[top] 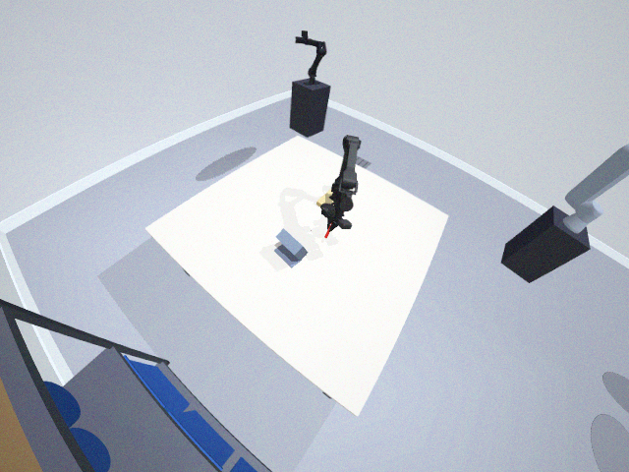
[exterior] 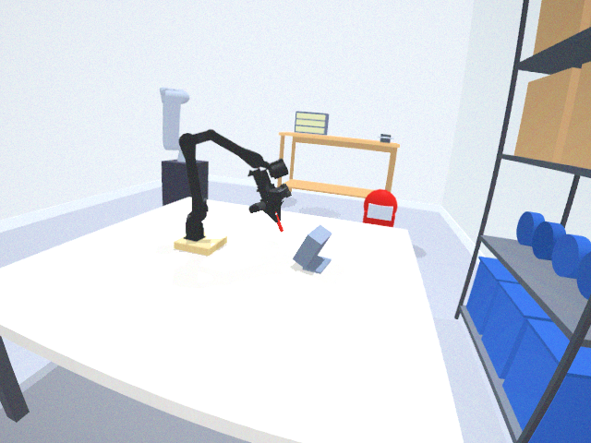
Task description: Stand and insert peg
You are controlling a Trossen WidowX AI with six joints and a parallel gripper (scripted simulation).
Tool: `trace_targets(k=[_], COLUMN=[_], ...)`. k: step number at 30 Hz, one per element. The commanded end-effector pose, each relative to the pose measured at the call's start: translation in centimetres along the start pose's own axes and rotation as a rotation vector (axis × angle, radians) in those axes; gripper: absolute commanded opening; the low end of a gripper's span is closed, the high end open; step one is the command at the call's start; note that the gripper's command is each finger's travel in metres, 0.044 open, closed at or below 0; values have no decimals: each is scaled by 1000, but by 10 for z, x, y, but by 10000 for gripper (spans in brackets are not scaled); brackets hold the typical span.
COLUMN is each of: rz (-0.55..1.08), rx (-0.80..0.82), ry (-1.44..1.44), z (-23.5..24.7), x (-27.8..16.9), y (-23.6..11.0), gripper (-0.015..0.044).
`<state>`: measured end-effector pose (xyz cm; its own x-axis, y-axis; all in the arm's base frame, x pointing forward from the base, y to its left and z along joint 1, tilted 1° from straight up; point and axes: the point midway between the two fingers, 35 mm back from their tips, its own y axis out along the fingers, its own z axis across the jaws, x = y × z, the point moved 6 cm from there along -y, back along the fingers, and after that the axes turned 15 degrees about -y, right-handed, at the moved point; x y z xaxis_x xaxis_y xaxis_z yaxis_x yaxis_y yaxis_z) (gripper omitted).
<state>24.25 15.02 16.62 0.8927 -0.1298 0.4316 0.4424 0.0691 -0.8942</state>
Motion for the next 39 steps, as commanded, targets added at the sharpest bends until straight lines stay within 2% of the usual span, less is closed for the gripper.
trace_targets(k=[1, 39], rz=[-28, -247], rx=[2, 51], ry=[27, 218], z=[-3, -20], x=[0, -1], y=[1, 6], gripper=[0, 0])
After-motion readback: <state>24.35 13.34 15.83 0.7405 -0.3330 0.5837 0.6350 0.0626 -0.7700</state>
